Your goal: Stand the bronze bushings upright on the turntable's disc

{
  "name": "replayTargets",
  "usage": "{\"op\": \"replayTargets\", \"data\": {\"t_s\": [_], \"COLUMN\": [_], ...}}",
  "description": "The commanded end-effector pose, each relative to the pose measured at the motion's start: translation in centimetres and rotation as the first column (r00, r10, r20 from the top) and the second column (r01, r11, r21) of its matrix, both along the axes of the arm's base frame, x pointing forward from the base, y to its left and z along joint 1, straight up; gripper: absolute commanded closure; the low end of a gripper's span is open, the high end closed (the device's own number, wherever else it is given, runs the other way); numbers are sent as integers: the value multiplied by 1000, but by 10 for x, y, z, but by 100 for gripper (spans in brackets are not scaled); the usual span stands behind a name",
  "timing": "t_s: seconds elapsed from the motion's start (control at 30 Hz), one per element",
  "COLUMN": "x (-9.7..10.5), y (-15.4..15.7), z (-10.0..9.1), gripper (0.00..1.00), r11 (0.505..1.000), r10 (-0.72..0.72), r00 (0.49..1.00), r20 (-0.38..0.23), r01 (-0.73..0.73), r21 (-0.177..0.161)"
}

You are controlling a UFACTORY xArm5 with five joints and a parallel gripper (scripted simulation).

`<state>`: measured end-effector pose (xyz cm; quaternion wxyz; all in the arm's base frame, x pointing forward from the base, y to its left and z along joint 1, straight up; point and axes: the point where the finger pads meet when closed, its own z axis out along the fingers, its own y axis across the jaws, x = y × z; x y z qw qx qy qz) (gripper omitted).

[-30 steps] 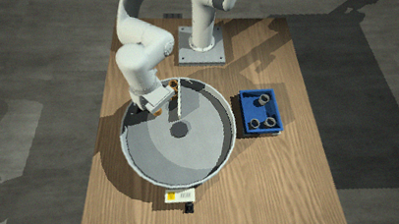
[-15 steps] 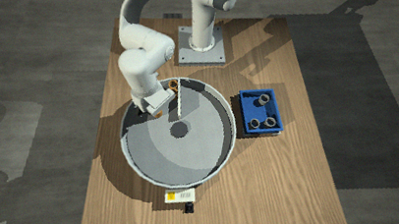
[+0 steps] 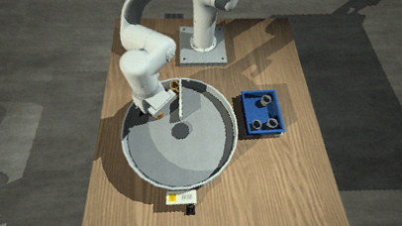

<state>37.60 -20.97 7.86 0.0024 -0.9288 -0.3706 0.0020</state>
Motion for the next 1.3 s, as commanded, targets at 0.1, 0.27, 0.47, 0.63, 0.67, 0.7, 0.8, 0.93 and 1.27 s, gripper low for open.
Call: {"op": "replayTargets", "data": {"t_s": [0.1, 0.27, 0.47, 0.63, 0.67, 0.7, 0.8, 0.93, 1.27], "x": [1, 1, 1, 1, 1, 1, 1, 1, 1], "y": [-1, -1, -1, -1, -1, -1, -1, -1, -1], "z": [1, 1, -1, -2, -3, -3, -4, -4, -5], "gripper": [100, 100, 100, 100, 100, 100, 100, 100, 100], "r11": [1000, 1000, 1000, 1000, 1000, 1000, 1000, 1000, 1000], "r10": [0, 0, 0, 0, 0, 0, 0, 0, 0], "r00": [1000, 1000, 1000, 1000, 1000, 1000, 1000, 1000, 1000], "r20": [3, 3, 3, 3, 3, 3, 3, 3, 3], "r01": [0, 0, 0, 0, 0, 0, 0, 0, 0], "r21": [-2, -2, -2, -2, -2, -2, -2, -2, -2]}}
